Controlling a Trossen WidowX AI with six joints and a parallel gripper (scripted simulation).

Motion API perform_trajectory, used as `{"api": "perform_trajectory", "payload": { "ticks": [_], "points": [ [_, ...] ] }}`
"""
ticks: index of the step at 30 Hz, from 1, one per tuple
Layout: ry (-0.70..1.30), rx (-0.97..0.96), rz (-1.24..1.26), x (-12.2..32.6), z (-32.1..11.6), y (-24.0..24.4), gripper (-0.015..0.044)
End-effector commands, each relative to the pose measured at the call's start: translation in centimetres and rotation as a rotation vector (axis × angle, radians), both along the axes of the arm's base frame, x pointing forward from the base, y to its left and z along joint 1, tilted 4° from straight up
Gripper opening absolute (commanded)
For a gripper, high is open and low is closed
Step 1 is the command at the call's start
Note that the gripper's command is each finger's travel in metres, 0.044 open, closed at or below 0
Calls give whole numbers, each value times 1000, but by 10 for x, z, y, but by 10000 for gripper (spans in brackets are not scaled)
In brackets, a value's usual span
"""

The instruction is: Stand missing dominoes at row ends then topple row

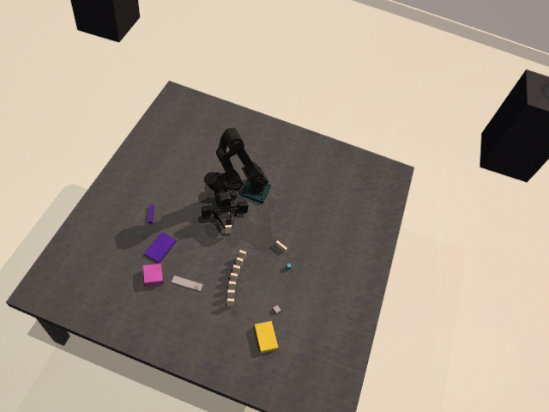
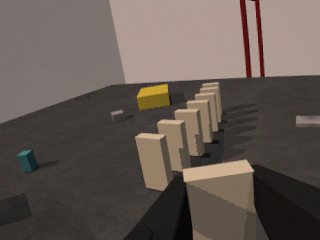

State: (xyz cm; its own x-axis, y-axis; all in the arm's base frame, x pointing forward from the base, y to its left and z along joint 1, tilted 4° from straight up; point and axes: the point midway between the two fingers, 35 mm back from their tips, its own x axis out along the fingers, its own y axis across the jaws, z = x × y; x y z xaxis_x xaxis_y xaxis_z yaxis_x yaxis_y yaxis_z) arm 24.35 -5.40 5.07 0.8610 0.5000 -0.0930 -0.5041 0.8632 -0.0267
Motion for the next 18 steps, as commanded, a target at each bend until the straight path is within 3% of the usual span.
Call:
{"api": "perform_trajectory", "payload": {
  "ticks": [1,18],
  "points": [
    [2,0,6,-3,-8,3,107],
    [5,-1,9,-6,-20,7,107]
  ]
}}
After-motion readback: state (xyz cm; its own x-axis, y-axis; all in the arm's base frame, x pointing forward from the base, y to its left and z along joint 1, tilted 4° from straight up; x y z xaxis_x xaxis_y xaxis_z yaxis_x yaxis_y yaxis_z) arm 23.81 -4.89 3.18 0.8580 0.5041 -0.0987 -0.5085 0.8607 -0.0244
